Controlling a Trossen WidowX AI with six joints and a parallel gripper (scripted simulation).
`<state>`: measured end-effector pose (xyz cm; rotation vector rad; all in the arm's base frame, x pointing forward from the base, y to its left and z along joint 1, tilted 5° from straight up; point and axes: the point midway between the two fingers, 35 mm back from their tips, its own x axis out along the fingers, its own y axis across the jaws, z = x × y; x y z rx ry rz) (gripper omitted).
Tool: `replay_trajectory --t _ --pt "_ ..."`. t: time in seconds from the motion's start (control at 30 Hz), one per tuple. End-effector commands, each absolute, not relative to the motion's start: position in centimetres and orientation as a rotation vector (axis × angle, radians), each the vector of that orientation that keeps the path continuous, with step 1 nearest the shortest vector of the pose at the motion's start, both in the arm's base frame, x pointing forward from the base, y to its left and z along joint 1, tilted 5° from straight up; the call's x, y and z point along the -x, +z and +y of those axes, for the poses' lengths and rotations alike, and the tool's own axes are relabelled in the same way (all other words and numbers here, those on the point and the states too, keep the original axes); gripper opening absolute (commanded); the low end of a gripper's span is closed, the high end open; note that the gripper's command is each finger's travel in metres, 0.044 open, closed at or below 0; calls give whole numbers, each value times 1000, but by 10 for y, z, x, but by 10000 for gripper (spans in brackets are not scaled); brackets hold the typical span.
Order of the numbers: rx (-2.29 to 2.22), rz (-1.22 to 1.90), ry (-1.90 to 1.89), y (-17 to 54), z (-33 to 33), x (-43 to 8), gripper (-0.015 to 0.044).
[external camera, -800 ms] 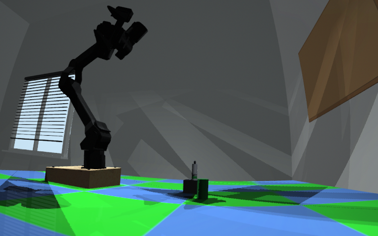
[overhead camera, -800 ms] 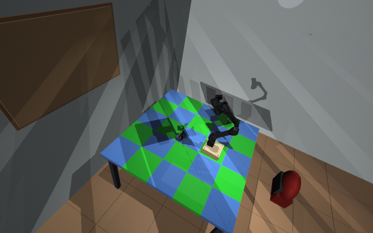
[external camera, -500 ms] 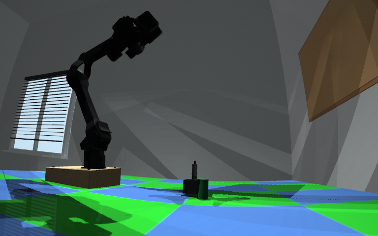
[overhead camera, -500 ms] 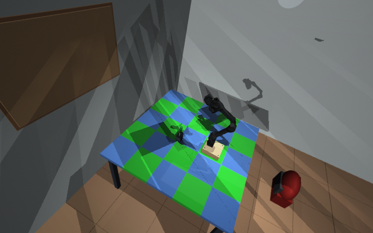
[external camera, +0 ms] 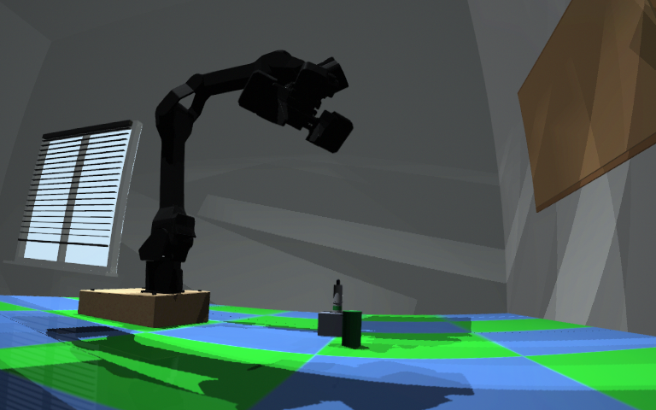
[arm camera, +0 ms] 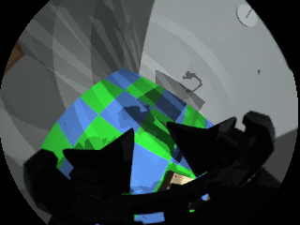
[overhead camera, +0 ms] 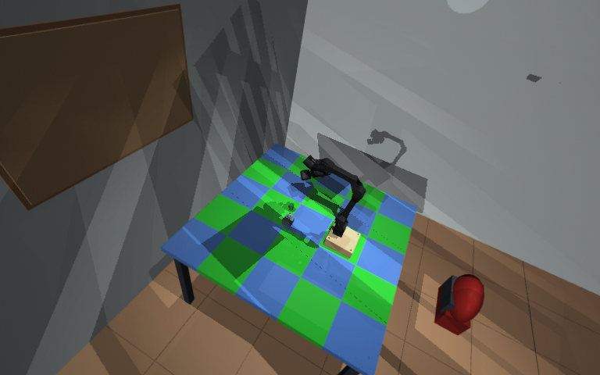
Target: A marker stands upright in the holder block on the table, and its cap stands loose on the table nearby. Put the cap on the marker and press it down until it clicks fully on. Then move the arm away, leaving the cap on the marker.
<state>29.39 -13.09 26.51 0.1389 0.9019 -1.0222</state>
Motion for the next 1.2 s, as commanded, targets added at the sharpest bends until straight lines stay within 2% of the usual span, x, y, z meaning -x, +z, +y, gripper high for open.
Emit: replay_trajectory --t 0.0,0.2,0.4,0.8,1.17 --pt "78 1268 -633 203 -114 -332 248" --pt "245 1496 -191 144 -95 -357 248" --pt "354 1583 257 92 -75 -372 248" --pt "356 1583 269 88 -71 -371 248" --pt "356 1584 269 41 -71 -370 248"
